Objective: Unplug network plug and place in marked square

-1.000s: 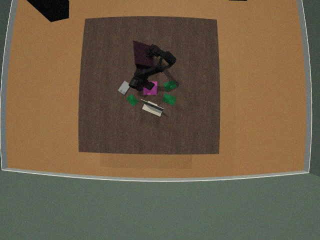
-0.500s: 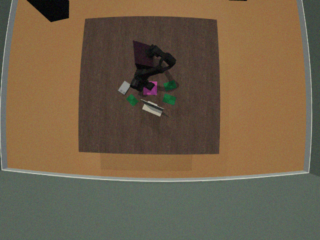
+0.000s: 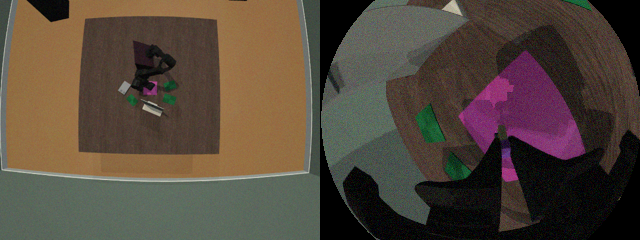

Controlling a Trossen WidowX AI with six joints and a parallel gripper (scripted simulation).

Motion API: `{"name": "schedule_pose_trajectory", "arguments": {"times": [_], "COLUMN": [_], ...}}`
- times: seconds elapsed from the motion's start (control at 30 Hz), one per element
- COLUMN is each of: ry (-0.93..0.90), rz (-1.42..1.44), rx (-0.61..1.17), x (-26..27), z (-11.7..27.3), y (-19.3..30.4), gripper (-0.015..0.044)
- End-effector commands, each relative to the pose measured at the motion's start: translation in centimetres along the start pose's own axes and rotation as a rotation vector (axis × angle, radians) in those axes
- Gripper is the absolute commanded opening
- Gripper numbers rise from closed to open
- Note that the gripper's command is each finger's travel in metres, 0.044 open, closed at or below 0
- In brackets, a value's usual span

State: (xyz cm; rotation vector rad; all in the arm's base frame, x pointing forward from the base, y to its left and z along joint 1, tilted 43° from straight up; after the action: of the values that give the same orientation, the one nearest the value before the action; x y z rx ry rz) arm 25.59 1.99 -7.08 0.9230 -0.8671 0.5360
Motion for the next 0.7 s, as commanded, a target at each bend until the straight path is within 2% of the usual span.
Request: {"name": "schedule_pose_trajectory", "arguments": {"times": [0.0, 0.5, 0.67], "ry": [-0.003, 0.001, 0.001], "rz": [-0.016, -0.007, -0.007], "rx": [0.009, 0.003, 0.003], "x": [-0.18, -0.28, -0.28], "z": [-0.16, -0.27, -0.27], "y": [0.32, -0.05, -0.05], "gripper": [0.0000, 0.0000, 0.0131]}}
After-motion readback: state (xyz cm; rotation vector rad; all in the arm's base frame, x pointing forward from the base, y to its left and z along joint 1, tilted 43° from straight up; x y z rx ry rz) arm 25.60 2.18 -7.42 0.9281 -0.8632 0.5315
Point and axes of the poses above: the point midway between the two fingers, 35 mm back from their tips, its own z axis back along the fingers, its own x axis across the jaws, y = z × x, the point moved 1 cm from there along z, back along the fingers, and after that the axes turned 1 degree about -z, right-handed, at the moved point
